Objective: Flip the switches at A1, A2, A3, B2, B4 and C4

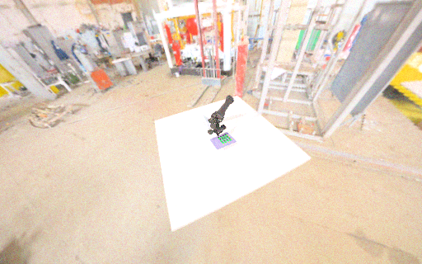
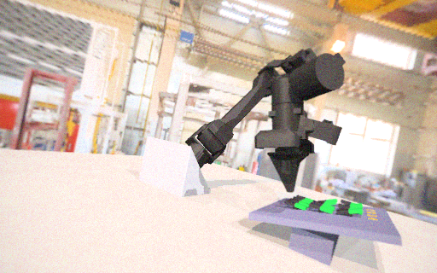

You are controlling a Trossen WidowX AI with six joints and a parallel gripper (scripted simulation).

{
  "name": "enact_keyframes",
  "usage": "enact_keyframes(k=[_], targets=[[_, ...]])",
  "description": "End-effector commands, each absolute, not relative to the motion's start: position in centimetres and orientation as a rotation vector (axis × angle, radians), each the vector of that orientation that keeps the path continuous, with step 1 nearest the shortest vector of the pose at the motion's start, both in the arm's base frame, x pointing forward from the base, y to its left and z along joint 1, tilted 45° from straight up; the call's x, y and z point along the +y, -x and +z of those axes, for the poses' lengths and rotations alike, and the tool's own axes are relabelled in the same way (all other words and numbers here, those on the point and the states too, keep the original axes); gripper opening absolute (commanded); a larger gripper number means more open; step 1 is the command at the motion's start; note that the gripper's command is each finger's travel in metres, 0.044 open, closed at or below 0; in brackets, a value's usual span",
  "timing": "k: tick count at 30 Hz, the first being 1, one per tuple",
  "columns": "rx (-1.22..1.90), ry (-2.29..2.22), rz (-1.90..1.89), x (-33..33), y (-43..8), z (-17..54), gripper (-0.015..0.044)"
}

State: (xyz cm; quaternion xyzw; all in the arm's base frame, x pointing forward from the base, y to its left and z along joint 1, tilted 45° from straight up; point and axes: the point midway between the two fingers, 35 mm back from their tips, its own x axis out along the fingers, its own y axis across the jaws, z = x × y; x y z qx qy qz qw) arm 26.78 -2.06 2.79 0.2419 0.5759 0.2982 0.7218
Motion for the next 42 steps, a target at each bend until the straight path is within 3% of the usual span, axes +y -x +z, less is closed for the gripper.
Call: enact_keyframes(k=[1, 42], targets=[[1.274, -0.541, 0.660, -1.59, -26.80, 2.46, 0.0000], [1.273, -0.541, 0.660, -0.88, -26.94, 1.79, 0.0000]])
